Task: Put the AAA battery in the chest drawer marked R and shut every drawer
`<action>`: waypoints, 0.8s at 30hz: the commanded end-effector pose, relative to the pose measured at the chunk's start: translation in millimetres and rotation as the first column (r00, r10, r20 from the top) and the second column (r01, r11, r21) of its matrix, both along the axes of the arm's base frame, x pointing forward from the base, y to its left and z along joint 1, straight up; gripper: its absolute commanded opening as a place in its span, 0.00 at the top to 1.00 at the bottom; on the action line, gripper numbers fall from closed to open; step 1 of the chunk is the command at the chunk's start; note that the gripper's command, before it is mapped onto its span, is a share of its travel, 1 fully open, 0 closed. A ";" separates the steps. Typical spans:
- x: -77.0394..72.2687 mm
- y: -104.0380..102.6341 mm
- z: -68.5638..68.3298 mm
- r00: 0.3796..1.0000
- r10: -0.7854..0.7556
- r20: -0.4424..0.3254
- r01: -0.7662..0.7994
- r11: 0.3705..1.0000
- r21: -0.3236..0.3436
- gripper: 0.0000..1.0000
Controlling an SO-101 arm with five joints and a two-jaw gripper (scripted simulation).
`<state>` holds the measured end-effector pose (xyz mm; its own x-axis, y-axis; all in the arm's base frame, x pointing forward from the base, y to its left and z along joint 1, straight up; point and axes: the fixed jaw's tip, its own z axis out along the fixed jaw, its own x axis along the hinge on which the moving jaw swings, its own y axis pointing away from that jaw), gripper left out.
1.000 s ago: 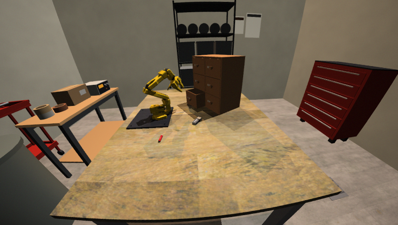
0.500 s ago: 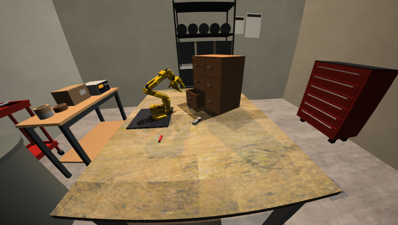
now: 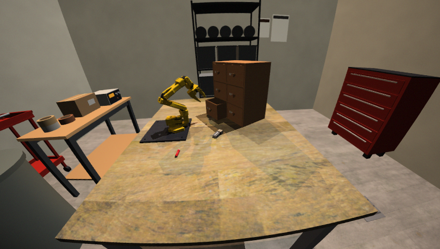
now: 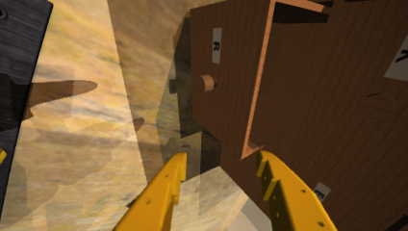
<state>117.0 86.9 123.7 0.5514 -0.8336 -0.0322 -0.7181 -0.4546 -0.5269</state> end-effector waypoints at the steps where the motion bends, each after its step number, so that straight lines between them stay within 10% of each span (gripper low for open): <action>1: -1.6 -1.8 -5.1 0.994 -0.092 -0.059 0.093 0.996 0.018 0.79; 24: -1.1 0.0 -4.3 0.832 -0.490 -0.260 0.538 0.827 0.164 0.79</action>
